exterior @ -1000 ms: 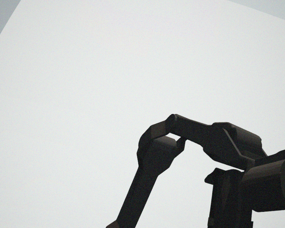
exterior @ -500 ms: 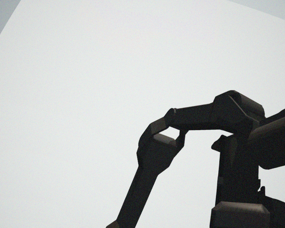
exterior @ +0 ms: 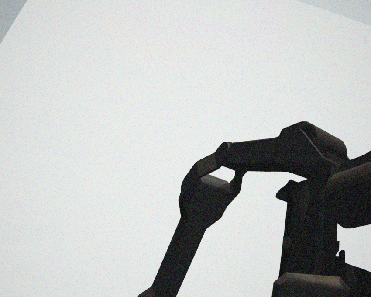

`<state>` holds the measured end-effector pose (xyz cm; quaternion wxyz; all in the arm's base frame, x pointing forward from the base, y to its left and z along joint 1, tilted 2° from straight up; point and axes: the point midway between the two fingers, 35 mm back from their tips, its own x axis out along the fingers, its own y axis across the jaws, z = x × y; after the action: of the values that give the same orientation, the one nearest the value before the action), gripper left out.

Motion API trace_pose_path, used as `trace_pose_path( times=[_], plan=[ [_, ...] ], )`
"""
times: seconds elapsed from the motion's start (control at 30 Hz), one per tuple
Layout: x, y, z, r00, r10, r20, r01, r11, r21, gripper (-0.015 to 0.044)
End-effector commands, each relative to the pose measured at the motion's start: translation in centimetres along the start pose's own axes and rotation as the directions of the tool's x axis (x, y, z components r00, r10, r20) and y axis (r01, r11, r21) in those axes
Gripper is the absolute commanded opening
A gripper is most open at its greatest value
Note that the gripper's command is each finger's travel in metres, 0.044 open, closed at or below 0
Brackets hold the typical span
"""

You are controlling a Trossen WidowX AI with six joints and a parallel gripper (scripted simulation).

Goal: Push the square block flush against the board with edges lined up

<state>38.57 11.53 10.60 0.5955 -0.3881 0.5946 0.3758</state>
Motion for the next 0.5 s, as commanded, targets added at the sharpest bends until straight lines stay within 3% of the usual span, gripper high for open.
trace_pose_path(
  times=[0.0,0.47],
  plan=[
    [0.05,0.04,-0.02,1.000,0.002,-0.002,-0.002,1.000,0.002,0.0000],
    [0.15,-0.29,-0.73,1.000,0.000,-0.001,0.000,1.000,0.023,0.0000]
  ],
)
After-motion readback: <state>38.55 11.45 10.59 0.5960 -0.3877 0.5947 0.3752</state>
